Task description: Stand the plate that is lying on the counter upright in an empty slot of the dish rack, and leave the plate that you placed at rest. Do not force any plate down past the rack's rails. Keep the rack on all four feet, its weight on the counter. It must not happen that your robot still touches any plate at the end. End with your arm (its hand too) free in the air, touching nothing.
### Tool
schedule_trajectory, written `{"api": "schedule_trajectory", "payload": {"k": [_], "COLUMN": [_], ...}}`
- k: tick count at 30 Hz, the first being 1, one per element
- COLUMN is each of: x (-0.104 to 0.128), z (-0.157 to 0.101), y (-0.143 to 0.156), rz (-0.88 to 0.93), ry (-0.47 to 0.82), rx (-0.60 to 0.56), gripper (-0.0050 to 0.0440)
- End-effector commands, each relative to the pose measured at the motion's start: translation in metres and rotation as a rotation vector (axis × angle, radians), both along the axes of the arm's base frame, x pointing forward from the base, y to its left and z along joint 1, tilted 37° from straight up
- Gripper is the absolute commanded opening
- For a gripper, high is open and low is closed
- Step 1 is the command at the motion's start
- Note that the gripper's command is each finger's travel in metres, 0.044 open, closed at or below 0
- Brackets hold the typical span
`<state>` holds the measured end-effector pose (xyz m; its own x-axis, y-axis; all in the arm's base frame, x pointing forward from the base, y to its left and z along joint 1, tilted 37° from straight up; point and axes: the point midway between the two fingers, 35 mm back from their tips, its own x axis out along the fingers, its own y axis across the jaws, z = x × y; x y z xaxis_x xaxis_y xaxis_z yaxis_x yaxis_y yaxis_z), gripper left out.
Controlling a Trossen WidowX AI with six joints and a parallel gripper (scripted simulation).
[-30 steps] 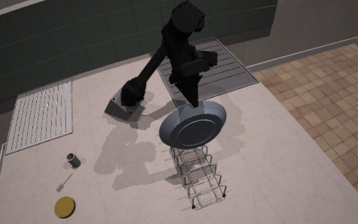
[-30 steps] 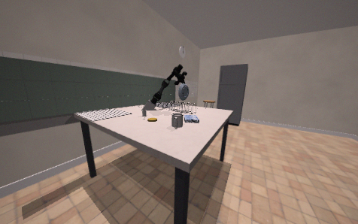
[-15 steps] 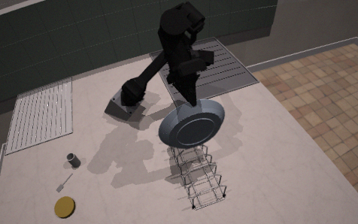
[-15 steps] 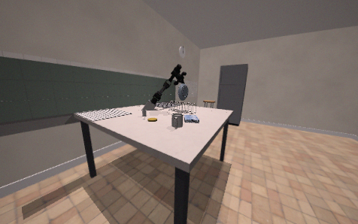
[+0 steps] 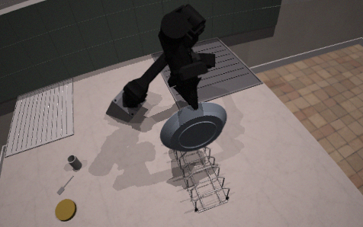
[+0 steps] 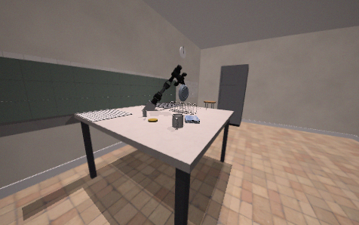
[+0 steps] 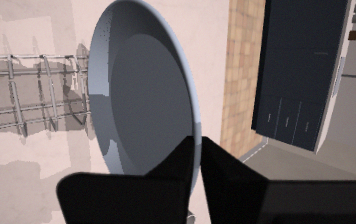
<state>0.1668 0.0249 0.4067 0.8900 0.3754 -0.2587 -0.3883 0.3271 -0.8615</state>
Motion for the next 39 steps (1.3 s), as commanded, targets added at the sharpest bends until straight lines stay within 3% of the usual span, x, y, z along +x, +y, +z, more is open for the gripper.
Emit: {"api": "schedule_trajectory", "payload": {"k": [1, 39], "x": [0.000, 0.010], "z": [-0.001, -0.019], "y": [0.001, 0.011], "rz": [-0.005, -0.005], "ry": [-0.007, -0.008], "rx": [-0.006, -0.006], "gripper": [0.0000, 0.0000]}}
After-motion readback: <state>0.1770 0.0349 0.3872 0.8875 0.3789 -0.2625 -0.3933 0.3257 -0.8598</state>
